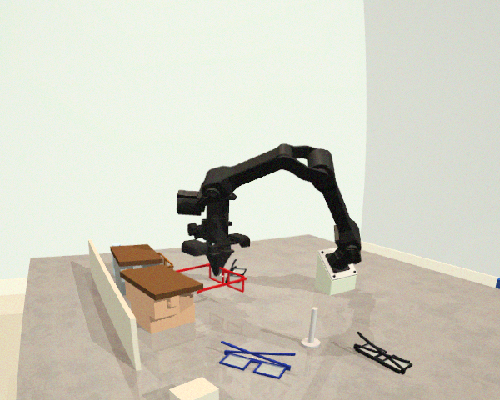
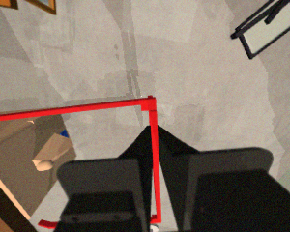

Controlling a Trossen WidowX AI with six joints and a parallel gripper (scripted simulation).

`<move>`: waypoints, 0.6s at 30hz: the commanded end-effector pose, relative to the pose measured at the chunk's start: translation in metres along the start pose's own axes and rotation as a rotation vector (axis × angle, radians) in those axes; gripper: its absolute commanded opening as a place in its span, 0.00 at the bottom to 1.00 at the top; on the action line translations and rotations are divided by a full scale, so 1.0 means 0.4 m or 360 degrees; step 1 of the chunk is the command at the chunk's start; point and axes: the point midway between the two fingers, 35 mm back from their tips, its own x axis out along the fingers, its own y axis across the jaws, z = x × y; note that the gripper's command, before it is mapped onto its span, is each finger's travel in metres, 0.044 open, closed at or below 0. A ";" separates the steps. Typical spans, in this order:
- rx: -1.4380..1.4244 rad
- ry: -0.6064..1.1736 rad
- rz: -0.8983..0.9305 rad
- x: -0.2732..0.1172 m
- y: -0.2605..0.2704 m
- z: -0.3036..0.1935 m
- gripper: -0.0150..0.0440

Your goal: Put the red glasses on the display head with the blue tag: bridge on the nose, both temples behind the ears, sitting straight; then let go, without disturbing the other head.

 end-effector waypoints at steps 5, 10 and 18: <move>0.0004 0.0004 0.0004 0.001 0.031 0.001 0.25; 0.0004 0.0004 0.0004 0.001 0.049 0.001 0.25; 0.0003 0.0005 0.0005 0.001 0.077 0.001 0.25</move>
